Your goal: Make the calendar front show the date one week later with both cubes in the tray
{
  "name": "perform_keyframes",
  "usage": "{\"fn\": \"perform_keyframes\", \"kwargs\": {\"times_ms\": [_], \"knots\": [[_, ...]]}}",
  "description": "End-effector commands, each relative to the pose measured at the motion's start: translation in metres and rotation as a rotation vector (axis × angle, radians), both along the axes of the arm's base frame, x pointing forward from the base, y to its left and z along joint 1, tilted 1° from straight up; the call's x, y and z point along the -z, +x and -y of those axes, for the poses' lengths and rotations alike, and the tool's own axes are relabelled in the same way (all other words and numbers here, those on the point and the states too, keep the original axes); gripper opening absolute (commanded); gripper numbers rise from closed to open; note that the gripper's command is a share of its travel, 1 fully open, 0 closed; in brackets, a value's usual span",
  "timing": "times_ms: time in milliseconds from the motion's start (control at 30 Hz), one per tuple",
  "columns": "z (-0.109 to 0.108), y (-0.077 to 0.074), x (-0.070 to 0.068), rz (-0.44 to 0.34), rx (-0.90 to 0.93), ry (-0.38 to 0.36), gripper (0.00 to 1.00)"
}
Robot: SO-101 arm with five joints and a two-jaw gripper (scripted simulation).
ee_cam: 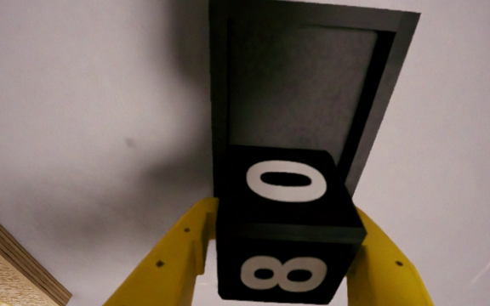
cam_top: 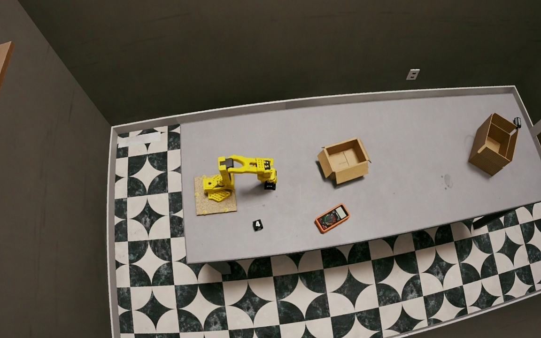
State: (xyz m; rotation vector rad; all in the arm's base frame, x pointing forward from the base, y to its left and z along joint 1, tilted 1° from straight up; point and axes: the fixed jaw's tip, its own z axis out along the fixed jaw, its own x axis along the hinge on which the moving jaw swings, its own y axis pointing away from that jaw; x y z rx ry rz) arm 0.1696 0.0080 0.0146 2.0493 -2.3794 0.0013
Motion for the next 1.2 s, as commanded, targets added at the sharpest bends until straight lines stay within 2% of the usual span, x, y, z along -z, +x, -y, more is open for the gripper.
{"fn": "perform_keyframes", "kwargs": {"times_ms": [0,300,900,1167], "knots": [[0.0001,-0.0007,0.0009,-0.012,0.002,0.001,0.21],[0.0001,-0.0007,0.0009,-0.012,0.002,0.001,0.20],[0.0001,-0.0007,0.0009,-0.012,0.002,0.001,0.03],[0.0001,-0.0007,0.0009,-0.012,0.002,0.001,0.00]]}}
